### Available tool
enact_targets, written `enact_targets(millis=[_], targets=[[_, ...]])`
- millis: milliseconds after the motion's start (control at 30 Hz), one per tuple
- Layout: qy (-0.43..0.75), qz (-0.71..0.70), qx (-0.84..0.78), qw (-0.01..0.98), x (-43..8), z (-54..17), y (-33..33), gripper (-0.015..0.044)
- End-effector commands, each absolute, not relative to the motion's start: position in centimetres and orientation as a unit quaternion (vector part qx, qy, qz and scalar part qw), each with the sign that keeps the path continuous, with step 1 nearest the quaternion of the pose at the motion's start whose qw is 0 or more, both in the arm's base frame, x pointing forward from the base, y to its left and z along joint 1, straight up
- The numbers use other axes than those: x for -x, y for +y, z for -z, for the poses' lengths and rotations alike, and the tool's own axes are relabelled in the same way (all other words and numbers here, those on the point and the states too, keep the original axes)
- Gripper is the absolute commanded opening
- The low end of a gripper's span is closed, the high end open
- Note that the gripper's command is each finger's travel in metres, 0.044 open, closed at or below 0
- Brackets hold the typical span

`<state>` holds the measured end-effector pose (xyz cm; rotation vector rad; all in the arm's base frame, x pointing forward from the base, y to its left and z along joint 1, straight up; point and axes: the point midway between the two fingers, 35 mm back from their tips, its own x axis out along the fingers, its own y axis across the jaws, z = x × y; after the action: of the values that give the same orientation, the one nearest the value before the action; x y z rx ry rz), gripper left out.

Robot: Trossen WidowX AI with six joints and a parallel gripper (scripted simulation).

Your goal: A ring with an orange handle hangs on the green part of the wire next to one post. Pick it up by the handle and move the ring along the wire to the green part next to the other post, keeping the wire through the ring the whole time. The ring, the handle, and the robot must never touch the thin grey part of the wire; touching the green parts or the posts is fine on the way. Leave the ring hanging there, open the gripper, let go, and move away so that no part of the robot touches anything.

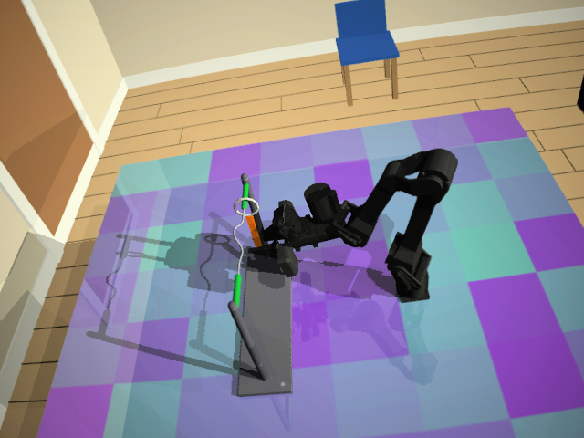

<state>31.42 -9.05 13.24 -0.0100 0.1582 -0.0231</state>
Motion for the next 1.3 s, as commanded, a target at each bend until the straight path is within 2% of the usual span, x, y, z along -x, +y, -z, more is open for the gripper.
enact_targets(millis=[0, 800, 967, 1033, 1233, 1267], targets=[[0.079, 0.012, 0.003, 0.997, -32.0, -13.1, -9.0, 0.016], [0.078, 0.012, 0.003, 0.997, -33.1, -12.6, -8.8, 0.016], [0.078, 0.01, 0.004, 0.997, -33.1, -12.6, -8.8, 0.0029], [0.078, 0.01, 0.004, 0.997, -33.1, -12.6, -8.8, 0.0015], [0.078, 0.01, 0.004, 0.997, -33.1, -12.6, -8.8, -0.0142], [0.078, 0.01, 0.004, 0.997, -33.1, -12.6, -8.8, -0.015]])
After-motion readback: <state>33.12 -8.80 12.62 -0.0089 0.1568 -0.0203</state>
